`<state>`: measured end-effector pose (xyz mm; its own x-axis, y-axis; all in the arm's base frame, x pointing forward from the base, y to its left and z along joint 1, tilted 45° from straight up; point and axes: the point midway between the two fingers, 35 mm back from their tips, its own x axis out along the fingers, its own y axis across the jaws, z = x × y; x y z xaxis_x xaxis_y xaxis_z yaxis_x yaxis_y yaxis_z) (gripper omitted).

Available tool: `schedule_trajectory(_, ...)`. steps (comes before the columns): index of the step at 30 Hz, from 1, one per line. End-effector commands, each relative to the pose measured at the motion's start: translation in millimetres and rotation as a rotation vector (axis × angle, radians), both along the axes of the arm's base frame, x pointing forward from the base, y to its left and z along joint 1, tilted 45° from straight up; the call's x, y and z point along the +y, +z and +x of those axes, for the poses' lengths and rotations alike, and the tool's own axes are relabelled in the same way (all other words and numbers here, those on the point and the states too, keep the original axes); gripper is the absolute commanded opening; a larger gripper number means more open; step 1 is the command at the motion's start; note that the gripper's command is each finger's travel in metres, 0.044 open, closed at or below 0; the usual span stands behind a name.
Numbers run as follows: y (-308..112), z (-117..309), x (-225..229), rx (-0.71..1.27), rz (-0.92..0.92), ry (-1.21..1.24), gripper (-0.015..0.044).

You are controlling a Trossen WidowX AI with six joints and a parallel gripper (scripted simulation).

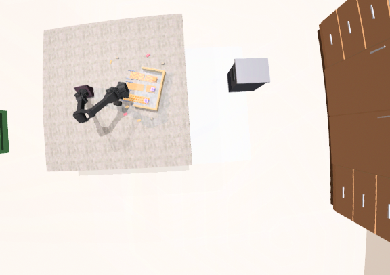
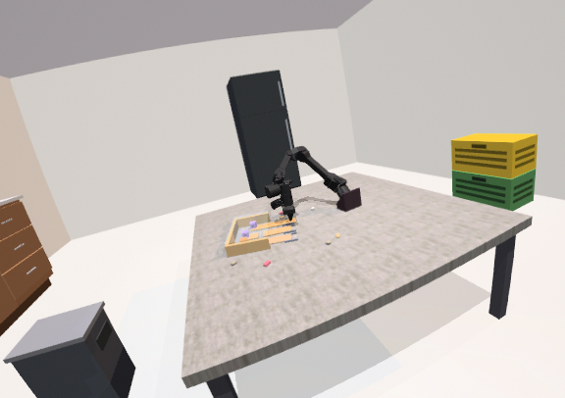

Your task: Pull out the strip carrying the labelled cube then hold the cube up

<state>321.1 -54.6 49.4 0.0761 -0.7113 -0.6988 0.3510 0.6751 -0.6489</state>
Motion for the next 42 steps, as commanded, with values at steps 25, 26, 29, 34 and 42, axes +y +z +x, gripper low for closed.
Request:
schedule_trajectory(25,-17.0,-45.4,6.1,0.019,0.005,-0.012,0.0)
schedule_trajectory(26,-17.4,-46.8,6.4,0.019,0.005,-0.012,0.0)
schedule_trajectory(29,-18.7,-50.9,7.2,0.019,0.005,-0.012,0.0)
schedule_trajectory(34,-20.7,-57.6,8.7,0.02,0.005,-0.012,0.0)
schedule_trajectory(42,-24.1,-68.9,11.1,0.02,0.005,-0.012,0.0)
